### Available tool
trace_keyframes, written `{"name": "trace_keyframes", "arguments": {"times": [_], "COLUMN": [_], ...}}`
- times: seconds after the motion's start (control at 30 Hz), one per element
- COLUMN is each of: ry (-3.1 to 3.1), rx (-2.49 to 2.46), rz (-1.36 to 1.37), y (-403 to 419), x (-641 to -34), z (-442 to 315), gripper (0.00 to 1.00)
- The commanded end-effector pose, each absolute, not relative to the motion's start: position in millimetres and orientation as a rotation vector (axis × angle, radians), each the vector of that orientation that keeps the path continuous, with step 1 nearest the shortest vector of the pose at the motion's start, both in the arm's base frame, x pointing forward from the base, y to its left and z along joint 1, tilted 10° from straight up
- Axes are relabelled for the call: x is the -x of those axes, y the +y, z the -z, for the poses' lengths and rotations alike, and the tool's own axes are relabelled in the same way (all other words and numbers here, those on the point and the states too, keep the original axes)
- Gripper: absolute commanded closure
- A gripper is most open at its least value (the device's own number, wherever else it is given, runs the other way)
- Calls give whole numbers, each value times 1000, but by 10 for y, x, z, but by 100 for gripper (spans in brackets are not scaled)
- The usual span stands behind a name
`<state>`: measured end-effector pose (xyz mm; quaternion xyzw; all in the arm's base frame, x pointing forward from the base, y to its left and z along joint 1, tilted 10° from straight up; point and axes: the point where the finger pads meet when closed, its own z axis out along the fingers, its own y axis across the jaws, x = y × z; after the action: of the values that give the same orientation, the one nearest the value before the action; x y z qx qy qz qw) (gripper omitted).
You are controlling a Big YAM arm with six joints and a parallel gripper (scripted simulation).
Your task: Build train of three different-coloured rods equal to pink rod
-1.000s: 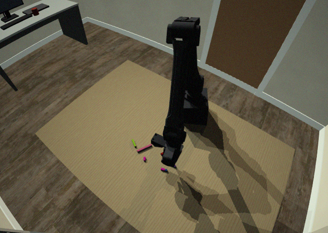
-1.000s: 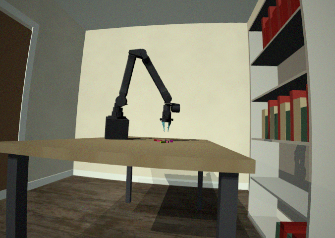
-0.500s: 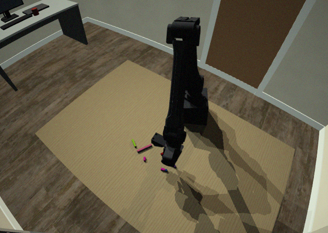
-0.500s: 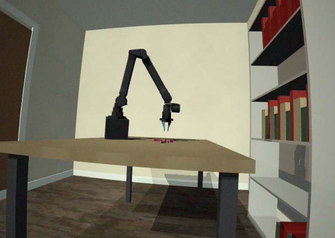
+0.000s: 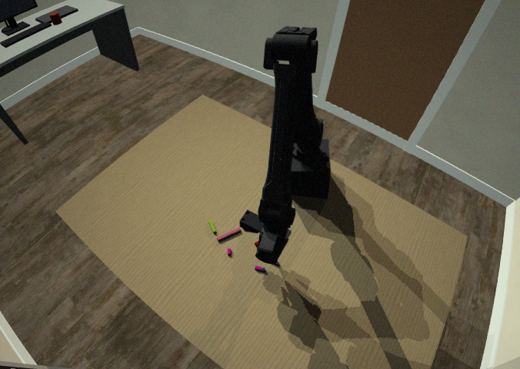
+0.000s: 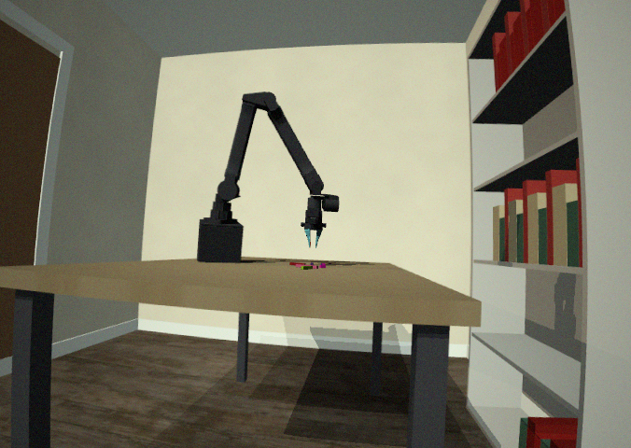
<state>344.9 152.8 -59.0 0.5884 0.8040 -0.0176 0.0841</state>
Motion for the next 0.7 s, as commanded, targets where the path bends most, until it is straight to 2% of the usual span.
{"name": "trace_keyframes", "arguments": {"times": [0.0,0.67], "ry": [2376,2386], "rx": [-1767,-1765], "rz": [26,49], "y": [1549,1479], "x": [-3518,-3493], "z": [524,714], "gripper": [77,77]}}
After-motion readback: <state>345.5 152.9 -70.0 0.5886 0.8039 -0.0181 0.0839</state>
